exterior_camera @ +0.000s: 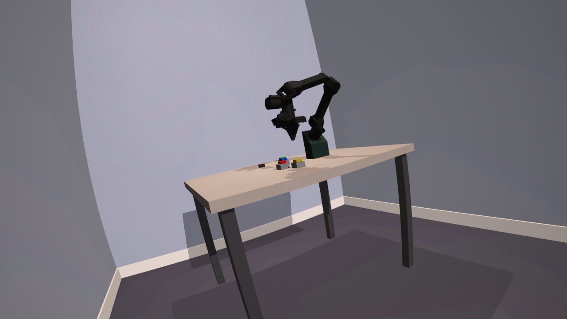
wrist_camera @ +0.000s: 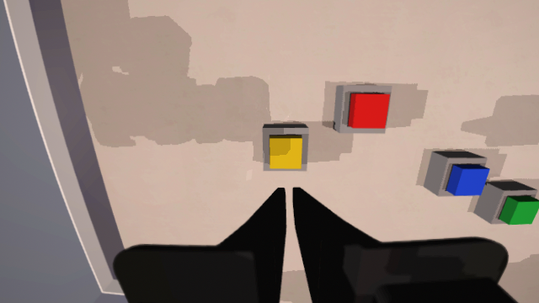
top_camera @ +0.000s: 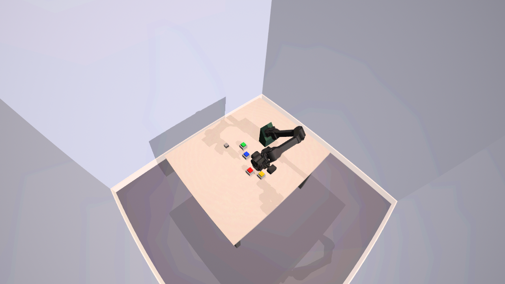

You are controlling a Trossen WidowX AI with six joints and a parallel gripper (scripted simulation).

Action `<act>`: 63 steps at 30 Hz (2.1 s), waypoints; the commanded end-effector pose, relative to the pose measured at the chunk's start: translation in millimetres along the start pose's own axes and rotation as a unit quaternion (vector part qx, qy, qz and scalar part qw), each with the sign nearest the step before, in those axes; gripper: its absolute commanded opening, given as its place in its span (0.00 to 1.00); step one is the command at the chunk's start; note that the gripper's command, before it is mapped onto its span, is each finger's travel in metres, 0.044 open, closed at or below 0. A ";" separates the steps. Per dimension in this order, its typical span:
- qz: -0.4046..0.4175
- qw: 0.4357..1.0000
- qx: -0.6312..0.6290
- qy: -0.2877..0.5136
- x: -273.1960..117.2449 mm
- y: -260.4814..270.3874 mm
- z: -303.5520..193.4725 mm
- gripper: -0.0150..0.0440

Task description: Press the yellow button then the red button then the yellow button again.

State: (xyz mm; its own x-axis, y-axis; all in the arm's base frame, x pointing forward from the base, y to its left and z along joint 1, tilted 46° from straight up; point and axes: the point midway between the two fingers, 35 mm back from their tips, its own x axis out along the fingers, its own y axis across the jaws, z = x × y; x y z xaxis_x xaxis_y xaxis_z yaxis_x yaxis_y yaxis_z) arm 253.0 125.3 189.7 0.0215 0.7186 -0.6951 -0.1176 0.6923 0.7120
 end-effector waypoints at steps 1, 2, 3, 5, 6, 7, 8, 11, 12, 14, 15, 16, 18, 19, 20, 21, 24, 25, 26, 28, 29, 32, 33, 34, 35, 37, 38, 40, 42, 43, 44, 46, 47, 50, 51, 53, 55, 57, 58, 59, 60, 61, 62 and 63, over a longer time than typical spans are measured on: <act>0.000 1.000 0.017 0.006 2.4 -0.8 -4.9 0.29; 0.000 1.000 0.017 0.006 2.4 -0.8 -4.9 0.29; 0.000 1.000 0.017 0.006 2.4 -0.8 -4.9 0.29; -0.001 1.000 0.015 0.005 12.6 -1.1 -4.1 0.29; -0.002 1.000 0.013 0.005 25.3 -1.3 -3.6 0.29; -0.001 1.000 0.013 0.005 41.2 -1.1 -3.7 0.29; 0.000 1.000 0.015 0.005 53.7 -0.7 -4.6 0.29; 0.001 1.000 0.017 0.005 63.6 -0.2 -5.7 0.29; 0.001 1.000 0.017 0.005 63.6 -0.2 -5.7 0.29; 0.001 1.000 0.017 0.005 64.6 -0.2 -5.7 0.29; 0.001 1.000 0.017 0.005 65.9 -0.3 -5.6 0.29; 0.001 1.000 0.017 0.005 67.5 -0.3 -5.6 0.29; 0.001 1.000 0.017 0.005 70.7 -0.3 -5.5 0.29; 0.001 1.000 0.017 0.005 72.3 -0.4 -5.4 0.29; 0.001 1.000 0.017 0.005 73.9 -0.4 -5.4 0.29; 0.001 1.000 0.017 0.005 75.5 -0.4 -5.4 0.29; 0.001 1.000 0.017 0.005 80.3 -0.3 -5.4 0.29; 0.001 1.000 0.017 0.005 81.9 -0.3 -5.4 0.29; 0.001 1.000 0.017 0.005 83.5 -0.3 -5.5 0.29; 0.001 1.000 0.017 0.005 86.7 -0.2 -5.6 0.29; 0.002 1.000 0.017 0.005 88.3 -0.2 -5.6 0.29; 0.002 1.000 0.017 0.005 93.1 -0.1 -5.9 0.29; 0.002 1.000 0.017 0.005 94.6 0.0 -6.0 0.29; 0.002 1.000 0.017 0.005 95.9 0.1 -6.1 0.29; 0.002 1.000 0.017 0.005 96.7 0.1 -6.2 0.29; 0.002 1.000 0.017 0.005 96.9 0.1 -6.2 0.29; 0.002 1.000 0.017 0.005 96.9 0.1 -6.2 0.29; 0.002 1.000 0.017 0.005 96.9 0.1 -6.2 0.29; 0.002 1.000 0.017 0.005 96.9 0.1 -6.2 0.29; 0.002 1.000 0.017 0.005 96.9 0.1 -6.2 0.29; 0.002 1.000 0.017 0.005 96.9 0.1 -6.2 0.29; 0.002 1.000 0.017 0.005 96.9 0.1 -6.2 0.29; 0.002 1.000 0.017 0.005 96.9 0.1 -6.2 0.29; 0.002 1.000 0.017 0.005 96.9 0.1 -6.2 0.29; 0.002 1.000 0.017 0.005 96.9 0.1 -6.2 0.29; 0.002 1.000 0.017 0.005 96.9 0.1 -6.2 0.29; 0.003 1.000 0.014 0.005 85.8 1.0 -5.0 0.29; 0.002 1.000 0.017 0.005 66.2 -0.1 -5.5 0.29; 0.001 1.000 0.017 0.005 63.6 -0.2 -5.8 0.29; 0.001 1.000 0.017 0.005 63.6 -0.2 -5.8 0.29; 0.001 1.000 0.017 0.005 63.6 -0.2 -5.8 0.29; 0.001 1.000 0.017 0.005 63.6 -0.2 -5.8 0.29; 0.001 1.000 0.017 0.005 61.0 -0.5 -6.3 0.33; 0.000 1.000 0.017 0.006 53.2 -1.2 -8.3 0.38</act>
State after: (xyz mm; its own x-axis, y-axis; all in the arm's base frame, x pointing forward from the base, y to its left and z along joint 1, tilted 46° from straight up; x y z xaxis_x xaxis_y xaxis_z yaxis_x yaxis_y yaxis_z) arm 246.8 169.7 141.8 0.0049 0.7153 -0.6988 -0.0748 0.6971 0.7131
